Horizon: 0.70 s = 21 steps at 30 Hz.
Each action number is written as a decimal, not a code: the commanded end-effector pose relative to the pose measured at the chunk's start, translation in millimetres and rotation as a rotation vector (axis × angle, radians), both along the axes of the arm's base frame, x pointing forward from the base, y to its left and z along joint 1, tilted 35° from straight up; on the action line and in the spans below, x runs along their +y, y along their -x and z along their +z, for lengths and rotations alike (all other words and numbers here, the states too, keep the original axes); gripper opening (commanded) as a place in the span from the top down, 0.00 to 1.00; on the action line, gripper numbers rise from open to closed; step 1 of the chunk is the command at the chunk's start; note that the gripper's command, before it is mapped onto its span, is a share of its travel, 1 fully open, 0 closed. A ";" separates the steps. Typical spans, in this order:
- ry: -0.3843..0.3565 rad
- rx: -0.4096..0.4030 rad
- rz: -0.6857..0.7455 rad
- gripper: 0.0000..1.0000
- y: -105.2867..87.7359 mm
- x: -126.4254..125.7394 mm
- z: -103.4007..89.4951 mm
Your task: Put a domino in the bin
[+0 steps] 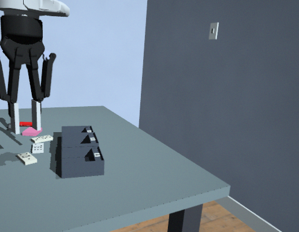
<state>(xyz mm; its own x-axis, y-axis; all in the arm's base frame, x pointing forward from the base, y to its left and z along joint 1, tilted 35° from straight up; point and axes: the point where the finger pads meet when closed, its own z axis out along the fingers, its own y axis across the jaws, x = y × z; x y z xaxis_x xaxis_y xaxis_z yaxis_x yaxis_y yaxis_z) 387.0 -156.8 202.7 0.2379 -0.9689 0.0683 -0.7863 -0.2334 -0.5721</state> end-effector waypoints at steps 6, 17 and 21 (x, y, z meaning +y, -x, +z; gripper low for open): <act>-0.008 -0.002 -0.018 0.75 -18.3 6.2 -46.0; -0.008 -0.002 -0.018 0.75 -17.4 6.3 -46.3; -0.008 -0.002 -0.018 0.75 -17.0 6.4 -46.4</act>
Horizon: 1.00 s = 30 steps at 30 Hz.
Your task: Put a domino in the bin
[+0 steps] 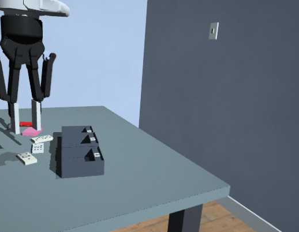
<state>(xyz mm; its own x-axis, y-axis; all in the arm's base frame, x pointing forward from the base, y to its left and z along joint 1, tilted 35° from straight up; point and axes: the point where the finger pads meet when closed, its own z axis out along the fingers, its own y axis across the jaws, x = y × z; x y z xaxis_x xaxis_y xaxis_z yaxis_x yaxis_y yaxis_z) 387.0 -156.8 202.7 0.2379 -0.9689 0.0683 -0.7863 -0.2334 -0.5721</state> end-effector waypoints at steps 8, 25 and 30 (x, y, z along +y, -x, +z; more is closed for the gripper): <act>-0.008 -0.002 -0.018 0.75 -16.3 6.5 -46.7; -0.008 -0.002 -0.018 0.75 -4.7 7.2 -42.4; 0.078 -0.014 0.105 0.75 9.7 5.2 -22.0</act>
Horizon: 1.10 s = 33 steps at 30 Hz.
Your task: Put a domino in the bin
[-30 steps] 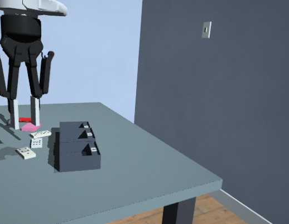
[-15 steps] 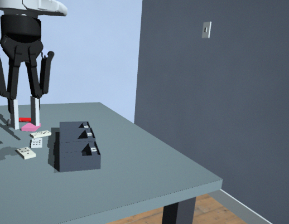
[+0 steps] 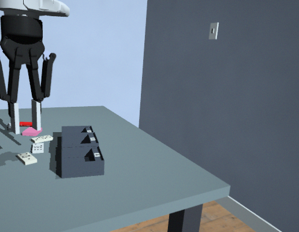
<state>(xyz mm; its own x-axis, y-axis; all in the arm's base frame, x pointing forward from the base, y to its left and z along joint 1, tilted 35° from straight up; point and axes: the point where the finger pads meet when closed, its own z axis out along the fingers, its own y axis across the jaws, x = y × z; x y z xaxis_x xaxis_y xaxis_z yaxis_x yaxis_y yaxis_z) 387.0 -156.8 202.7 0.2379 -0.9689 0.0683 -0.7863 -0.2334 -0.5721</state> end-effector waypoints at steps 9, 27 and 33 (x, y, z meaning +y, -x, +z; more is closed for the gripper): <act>0.091 -0.014 0.128 0.75 17.1 4.2 -11.4; 0.090 -0.013 0.128 0.75 17.1 4.2 -11.4; 0.090 -0.013 0.128 0.75 17.1 4.2 -11.4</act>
